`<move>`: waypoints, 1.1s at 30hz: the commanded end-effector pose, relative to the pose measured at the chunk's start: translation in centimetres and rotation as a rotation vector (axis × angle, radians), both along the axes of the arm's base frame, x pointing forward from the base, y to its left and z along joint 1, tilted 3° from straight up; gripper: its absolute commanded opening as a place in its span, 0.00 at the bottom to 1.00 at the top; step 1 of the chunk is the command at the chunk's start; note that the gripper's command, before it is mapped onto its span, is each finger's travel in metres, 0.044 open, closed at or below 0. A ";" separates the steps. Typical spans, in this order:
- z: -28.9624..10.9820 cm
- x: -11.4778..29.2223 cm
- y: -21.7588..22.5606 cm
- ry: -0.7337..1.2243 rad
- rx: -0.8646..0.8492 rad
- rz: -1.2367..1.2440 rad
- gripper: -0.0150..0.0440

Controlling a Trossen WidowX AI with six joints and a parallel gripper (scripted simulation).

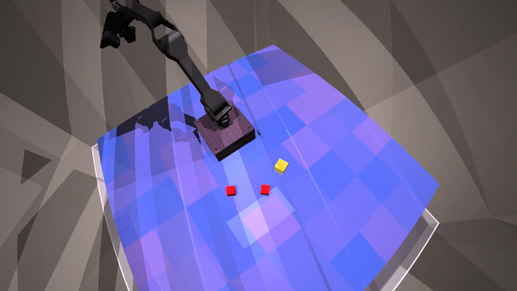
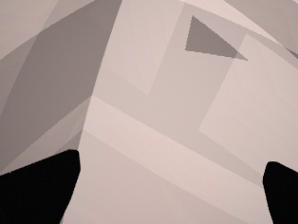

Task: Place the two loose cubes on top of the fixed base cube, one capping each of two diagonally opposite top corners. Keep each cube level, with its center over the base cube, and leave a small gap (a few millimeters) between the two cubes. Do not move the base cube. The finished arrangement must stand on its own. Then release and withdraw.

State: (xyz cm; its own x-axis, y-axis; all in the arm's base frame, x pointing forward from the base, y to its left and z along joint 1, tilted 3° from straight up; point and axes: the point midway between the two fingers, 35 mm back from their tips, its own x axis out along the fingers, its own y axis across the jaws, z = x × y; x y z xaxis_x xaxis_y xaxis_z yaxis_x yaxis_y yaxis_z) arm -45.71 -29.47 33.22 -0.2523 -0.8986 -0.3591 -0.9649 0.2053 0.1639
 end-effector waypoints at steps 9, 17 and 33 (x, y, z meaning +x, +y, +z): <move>-2.1 7.3 -7.7 0.268 0.134 0.286 0.70; -4.4 16.5 -13.8 0.577 0.229 0.617 0.70; -9.2 37.1 -18.4 1.259 0.232 1.327 0.70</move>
